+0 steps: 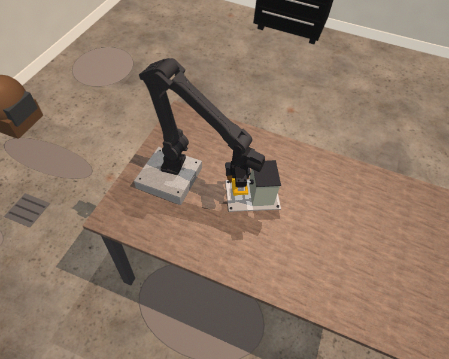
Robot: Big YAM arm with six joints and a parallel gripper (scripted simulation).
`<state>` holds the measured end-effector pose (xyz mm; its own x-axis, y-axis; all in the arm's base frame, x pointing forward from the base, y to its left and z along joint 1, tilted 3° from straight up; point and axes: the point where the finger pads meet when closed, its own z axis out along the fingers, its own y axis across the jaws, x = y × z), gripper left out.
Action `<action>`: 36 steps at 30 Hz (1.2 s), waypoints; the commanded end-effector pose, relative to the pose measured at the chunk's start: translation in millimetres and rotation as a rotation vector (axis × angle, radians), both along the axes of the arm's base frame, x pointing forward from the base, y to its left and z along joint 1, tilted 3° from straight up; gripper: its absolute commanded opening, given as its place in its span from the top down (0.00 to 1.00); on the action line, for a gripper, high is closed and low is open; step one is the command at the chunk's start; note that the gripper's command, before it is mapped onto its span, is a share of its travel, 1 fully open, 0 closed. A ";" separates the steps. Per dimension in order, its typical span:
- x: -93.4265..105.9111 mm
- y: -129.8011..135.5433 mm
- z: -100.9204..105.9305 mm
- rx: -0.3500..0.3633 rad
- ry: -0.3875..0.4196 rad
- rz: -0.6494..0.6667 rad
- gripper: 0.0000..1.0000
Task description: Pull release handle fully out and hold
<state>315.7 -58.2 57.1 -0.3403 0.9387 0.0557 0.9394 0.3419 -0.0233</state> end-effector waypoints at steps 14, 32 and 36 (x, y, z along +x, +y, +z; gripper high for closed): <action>16.1 -4.1 -2.0 -0.005 -0.035 -0.014 0.52; 4.9 -1.0 -13.1 -0.001 -0.019 -0.011 0.52; 3.2 -0.6 -14.6 -0.001 -0.017 -0.011 0.52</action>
<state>321.1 -59.3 49.7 -0.3410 0.9390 0.0454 0.9398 0.3416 -0.0062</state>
